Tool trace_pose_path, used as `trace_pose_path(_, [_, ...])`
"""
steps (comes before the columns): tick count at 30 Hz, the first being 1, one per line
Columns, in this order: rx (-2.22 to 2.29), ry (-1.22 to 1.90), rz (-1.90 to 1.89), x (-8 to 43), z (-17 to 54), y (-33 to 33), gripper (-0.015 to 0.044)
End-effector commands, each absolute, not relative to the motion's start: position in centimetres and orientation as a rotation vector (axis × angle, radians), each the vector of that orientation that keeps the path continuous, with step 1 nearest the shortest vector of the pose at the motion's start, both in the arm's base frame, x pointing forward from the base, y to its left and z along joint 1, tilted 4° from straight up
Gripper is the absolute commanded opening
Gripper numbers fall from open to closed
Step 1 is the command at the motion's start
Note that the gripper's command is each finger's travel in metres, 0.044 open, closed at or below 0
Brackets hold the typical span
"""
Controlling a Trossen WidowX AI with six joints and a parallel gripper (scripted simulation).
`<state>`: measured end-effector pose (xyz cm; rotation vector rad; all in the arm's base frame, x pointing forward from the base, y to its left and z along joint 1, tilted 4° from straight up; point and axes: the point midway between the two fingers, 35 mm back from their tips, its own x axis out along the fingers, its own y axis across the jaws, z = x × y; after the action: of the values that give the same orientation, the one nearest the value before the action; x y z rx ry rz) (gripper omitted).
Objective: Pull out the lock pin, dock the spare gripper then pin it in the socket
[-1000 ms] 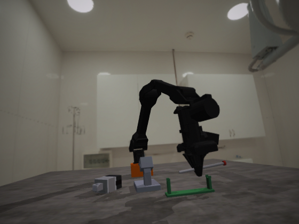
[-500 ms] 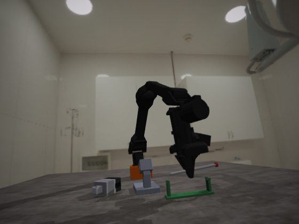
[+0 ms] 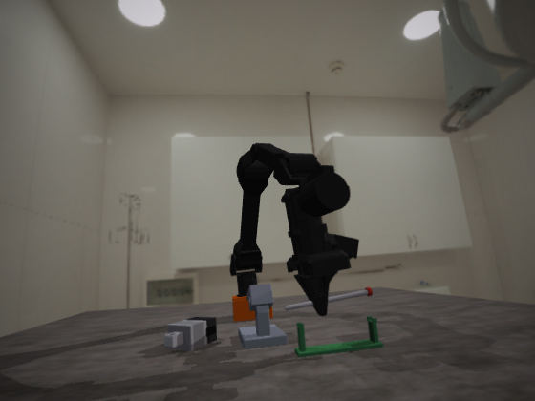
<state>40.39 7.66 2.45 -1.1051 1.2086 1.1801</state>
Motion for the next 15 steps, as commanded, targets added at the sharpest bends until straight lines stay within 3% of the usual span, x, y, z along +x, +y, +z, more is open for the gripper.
trace_pose_path(1, [-1.110, 1.207, 1.183, 40.4, 2.0, 7.6, 0.0000])
trace_pose_path(15, [-1.110, 1.205, 1.183, 40.4, -0.3, 7.5, 0.0000])
